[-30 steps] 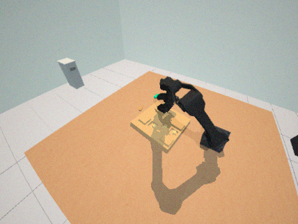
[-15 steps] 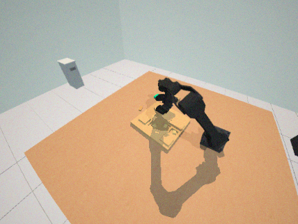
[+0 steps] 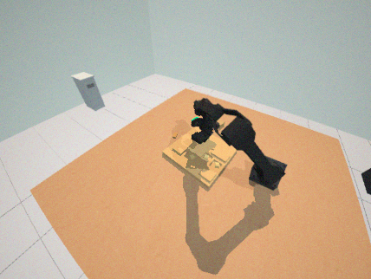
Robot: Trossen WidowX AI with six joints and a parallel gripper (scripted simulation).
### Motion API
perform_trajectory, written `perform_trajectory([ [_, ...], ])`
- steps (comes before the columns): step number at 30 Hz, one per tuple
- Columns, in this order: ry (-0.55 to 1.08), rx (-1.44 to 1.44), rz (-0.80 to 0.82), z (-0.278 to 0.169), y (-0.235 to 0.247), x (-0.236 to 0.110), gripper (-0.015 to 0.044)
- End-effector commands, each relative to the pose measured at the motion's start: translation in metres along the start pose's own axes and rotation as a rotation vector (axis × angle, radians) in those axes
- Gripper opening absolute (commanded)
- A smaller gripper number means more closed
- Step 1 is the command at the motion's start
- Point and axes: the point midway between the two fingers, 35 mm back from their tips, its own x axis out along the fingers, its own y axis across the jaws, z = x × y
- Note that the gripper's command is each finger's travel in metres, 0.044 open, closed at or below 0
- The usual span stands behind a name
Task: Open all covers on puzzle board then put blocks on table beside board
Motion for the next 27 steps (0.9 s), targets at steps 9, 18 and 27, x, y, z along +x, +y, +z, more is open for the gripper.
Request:
perform_trajectory([
  [9, 0.002, 0.0, 0.006, 0.007, 0.015, 0.001, 0.0],
  [18, 0.002, 0.0, 0.007, 0.011, 0.022, 0.001, 0.0],
  [27, 0.002, 0.0, 0.007, 0.018, 0.03, 0.001, 0.0],
])
